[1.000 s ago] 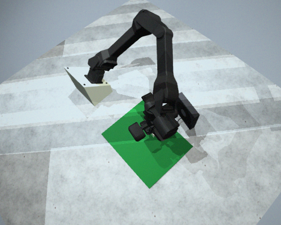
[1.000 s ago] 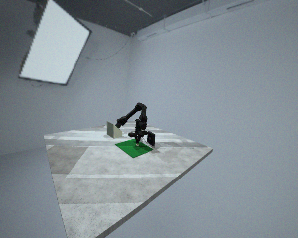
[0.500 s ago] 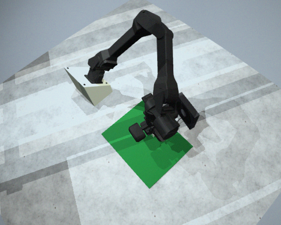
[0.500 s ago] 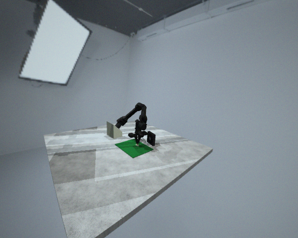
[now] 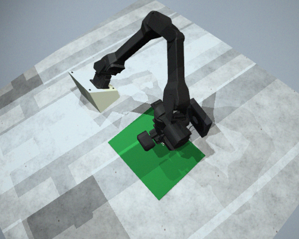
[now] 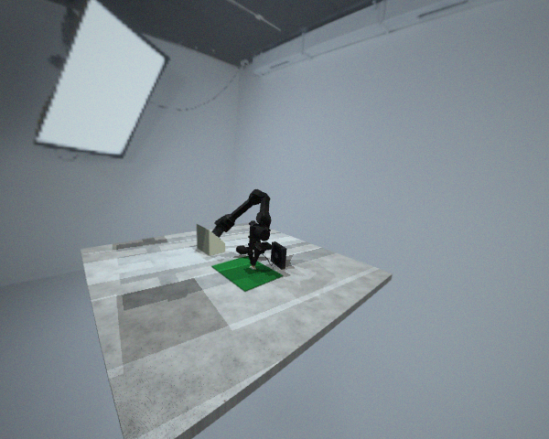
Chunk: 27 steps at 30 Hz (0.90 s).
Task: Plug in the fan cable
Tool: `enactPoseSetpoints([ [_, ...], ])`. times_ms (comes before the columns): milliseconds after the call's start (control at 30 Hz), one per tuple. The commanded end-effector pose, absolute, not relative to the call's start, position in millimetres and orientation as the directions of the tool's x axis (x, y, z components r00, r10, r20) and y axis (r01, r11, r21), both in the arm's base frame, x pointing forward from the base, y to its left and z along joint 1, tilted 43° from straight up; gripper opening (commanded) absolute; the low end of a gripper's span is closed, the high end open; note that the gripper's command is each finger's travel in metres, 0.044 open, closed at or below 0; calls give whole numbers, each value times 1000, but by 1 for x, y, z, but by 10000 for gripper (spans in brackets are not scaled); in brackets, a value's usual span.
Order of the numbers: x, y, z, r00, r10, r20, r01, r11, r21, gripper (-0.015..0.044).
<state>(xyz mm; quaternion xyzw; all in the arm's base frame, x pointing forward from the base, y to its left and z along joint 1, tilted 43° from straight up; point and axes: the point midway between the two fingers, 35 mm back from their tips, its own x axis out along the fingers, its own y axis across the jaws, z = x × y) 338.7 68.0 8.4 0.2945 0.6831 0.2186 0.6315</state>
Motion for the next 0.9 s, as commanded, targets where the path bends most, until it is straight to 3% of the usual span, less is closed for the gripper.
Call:
enactPoseSetpoints([
  [0, 337, 69, 7, -31, 682, -731, 136, 727, 673, 0],
  [867, 337, 73, 3, -31, 682, -731, 135, 727, 673, 0],
])
